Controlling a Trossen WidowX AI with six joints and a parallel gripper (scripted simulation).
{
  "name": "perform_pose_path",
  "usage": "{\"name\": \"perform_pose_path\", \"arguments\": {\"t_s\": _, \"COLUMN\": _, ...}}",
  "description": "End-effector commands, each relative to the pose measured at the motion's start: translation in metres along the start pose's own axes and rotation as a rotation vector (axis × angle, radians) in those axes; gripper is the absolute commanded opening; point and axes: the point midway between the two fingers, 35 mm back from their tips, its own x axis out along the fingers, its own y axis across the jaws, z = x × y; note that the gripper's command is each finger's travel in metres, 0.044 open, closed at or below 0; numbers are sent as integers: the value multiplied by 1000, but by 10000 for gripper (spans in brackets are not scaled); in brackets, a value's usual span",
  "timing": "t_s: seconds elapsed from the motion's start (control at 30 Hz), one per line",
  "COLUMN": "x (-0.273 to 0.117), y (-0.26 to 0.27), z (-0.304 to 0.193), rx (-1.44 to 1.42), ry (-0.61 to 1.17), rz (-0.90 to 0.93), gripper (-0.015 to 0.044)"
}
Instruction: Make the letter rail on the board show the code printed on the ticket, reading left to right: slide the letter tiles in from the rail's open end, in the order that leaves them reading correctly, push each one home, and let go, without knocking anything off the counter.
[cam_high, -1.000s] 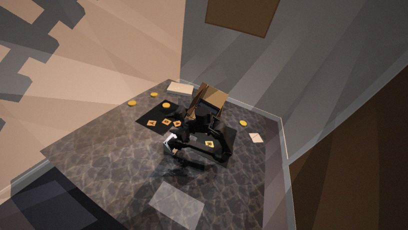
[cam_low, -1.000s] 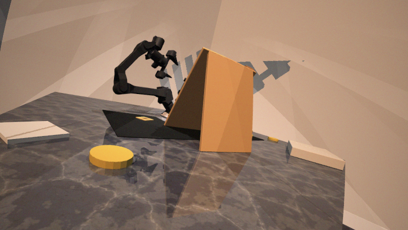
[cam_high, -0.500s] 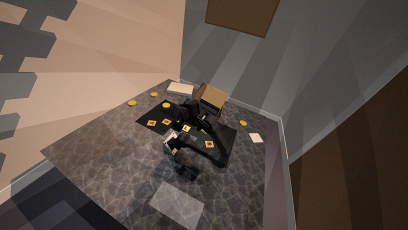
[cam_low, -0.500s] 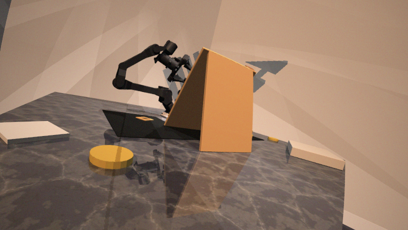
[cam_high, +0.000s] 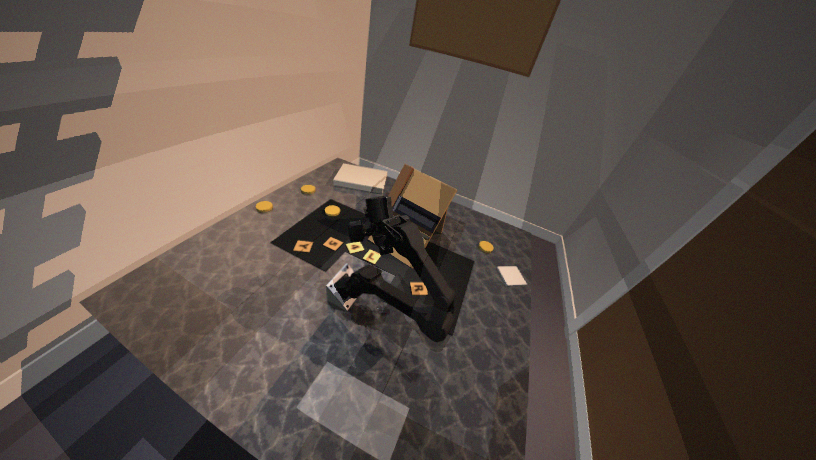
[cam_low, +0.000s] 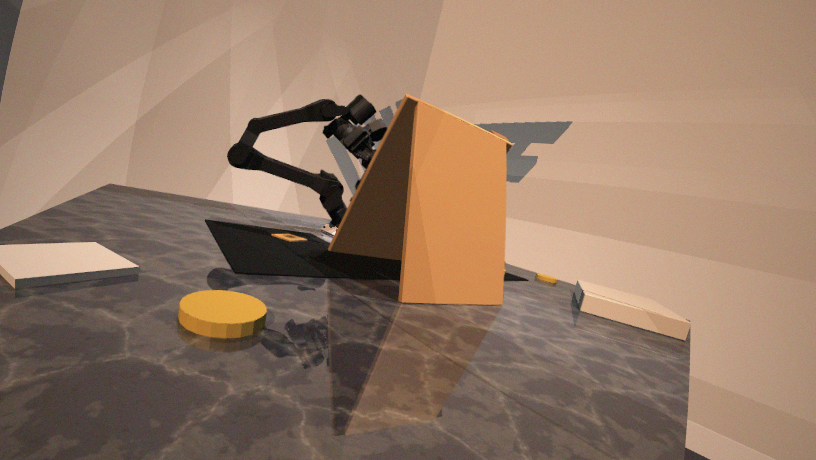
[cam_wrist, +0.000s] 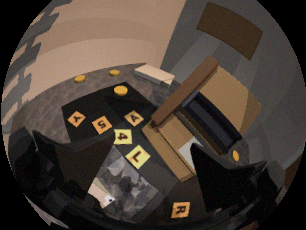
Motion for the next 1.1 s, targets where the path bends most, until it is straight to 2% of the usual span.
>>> {"name": "perform_pose_path", "arguments": {"t_s": 0.0, "x": 31, "y": -59, "z": -51, "rx": 641, "ry": 90, "rz": -539, "gripper": 440}}
{"name": "perform_pose_path", "arguments": {"t_s": 0.1, "x": 31, "y": -67, "z": -59, "rx": 727, "ry": 75, "rz": -627, "gripper": 440}}
{"name": "perform_pose_path", "arguments": {"t_s": 0.97, "x": 31, "y": -67, "z": -59, "rx": 727, "ry": 75, "rz": -627, "gripper": 440}}
{"name": "perform_pose_path", "arguments": {"t_s": 1.07, "x": 28, "y": -71, "z": -46, "rx": 625, "ry": 117, "rz": -591, "gripper": 440}}
